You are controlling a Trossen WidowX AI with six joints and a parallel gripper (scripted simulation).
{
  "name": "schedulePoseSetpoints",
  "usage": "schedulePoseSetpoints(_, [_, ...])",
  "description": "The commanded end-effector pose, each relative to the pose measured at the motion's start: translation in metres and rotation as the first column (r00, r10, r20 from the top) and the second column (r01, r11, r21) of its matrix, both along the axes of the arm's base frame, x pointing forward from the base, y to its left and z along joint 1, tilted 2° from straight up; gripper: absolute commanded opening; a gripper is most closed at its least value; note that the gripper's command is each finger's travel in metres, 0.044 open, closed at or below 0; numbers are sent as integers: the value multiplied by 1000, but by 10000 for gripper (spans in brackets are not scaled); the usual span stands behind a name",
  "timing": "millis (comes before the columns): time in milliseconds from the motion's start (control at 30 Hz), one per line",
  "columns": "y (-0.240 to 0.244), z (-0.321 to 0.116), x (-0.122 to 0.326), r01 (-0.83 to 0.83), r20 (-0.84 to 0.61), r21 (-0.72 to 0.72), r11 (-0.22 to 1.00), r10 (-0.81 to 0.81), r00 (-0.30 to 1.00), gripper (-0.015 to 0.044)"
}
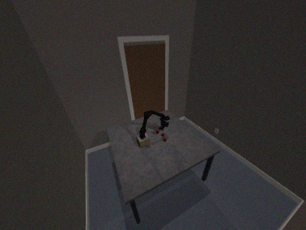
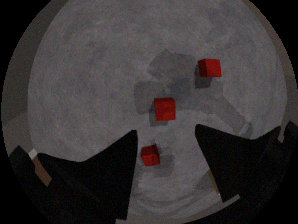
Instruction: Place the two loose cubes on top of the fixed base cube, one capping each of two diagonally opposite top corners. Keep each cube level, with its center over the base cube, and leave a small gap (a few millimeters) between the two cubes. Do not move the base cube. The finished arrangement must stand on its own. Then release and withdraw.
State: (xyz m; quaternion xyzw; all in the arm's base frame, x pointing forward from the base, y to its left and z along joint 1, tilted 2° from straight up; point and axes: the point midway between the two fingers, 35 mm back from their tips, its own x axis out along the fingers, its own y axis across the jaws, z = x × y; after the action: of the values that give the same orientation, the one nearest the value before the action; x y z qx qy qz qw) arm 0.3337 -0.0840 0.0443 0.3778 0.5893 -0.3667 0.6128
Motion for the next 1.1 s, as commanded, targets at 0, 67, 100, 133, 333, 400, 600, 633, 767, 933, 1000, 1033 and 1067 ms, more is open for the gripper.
schedulePoseSetpoints(0, [2,-42,-7,-9,-35,4,1000,9,999,265])
schedulePoseSetpoints(67, [2,-50,-8,-9,-35,4,1000,10,999,265])
schedulePoseSetpoints(100, [2,-50,-8,-9,-35,4,1000,10,999,265])
schedulePoseSetpoints(133, [2,-50,-8,-9,-35,4,1000,10,999,265])
schedulePoseSetpoints(333, [2,-64,-8,-9,-35,4,1000,10,999,265])
schedulePoseSetpoints(400, [2,-65,-8,-9,-35,4,1000,10,999,265])
schedulePoseSetpoints(600, [2,-69,-8,-9,-35,4,1000,10,999,265])
schedulePoseSetpoints(633, [2,-71,-8,-9,-35,4,1000,10,999,265])
schedulePoseSetpoints(767, [2,-77,-8,-9,-35,4,1000,10,999,265])
schedulePoseSetpoints(933, [2,-85,-8,-9,-35,4,1000,10,999,265])
schedulePoseSetpoints(1000, [2,-89,-8,-9,-35,4,1000,10,999,265])
schedulePoseSetpoints(1033, [2,-90,-8,-9,-35,4,1000,10,999,265])
schedulePoseSetpoints(1067, [2,-92,-8,-9,-35,4,1000,10,999,265])
